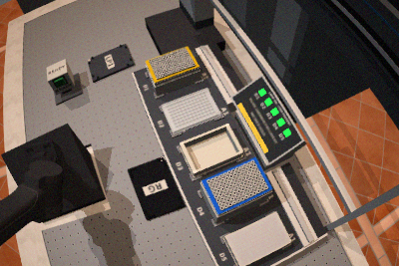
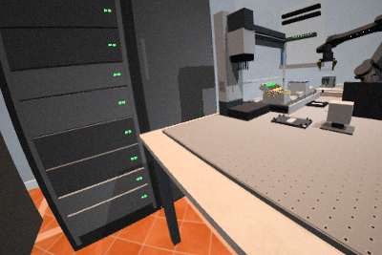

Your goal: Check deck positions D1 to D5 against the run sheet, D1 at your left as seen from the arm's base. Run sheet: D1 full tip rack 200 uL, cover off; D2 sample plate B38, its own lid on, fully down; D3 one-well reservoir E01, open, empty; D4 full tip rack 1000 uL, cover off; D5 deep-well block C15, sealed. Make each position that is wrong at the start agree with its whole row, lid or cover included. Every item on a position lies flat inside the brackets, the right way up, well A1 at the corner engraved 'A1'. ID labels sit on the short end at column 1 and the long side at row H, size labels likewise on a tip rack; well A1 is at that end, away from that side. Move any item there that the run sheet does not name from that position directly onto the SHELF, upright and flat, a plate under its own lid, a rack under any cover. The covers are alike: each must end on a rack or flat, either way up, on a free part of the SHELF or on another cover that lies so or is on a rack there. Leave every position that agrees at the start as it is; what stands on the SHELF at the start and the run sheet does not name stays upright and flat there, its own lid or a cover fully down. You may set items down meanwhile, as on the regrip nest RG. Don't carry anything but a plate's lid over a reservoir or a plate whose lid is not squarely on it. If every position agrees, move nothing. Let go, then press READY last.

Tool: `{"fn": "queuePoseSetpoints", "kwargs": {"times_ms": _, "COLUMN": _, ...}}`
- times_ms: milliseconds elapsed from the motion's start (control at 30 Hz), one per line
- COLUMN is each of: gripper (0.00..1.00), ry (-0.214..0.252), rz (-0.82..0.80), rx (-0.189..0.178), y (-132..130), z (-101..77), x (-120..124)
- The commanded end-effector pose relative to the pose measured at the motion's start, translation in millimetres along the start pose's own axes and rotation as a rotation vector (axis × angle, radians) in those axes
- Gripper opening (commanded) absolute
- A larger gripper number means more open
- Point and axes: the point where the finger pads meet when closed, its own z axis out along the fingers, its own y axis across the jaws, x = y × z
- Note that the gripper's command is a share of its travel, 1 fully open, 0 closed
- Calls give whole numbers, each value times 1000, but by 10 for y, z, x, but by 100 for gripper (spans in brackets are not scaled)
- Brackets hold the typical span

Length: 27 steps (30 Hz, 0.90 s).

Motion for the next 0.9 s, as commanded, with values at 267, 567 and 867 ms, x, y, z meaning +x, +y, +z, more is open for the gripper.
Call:
{"fn": "queuePoseSetpoints", "kwargs": {"times_ms": 267, "gripper": 0, "ry": -19, "rz": 17, "rx": -25, "y": -21, "z": -134, "x": -112}}
{"fn": "queuePoseSetpoints", "kwargs": {"times_ms": 567, "gripper": 0, "ry": -20, "rz": 17, "rx": -25, "y": -23, "z": -135, "x": -114}}
{"fn": "queuePoseSetpoints", "kwargs": {"times_ms": 867, "gripper": 0, "ry": -14, "rz": 10, "rx": -10, "y": -63, "z": 21, "x": -80}}
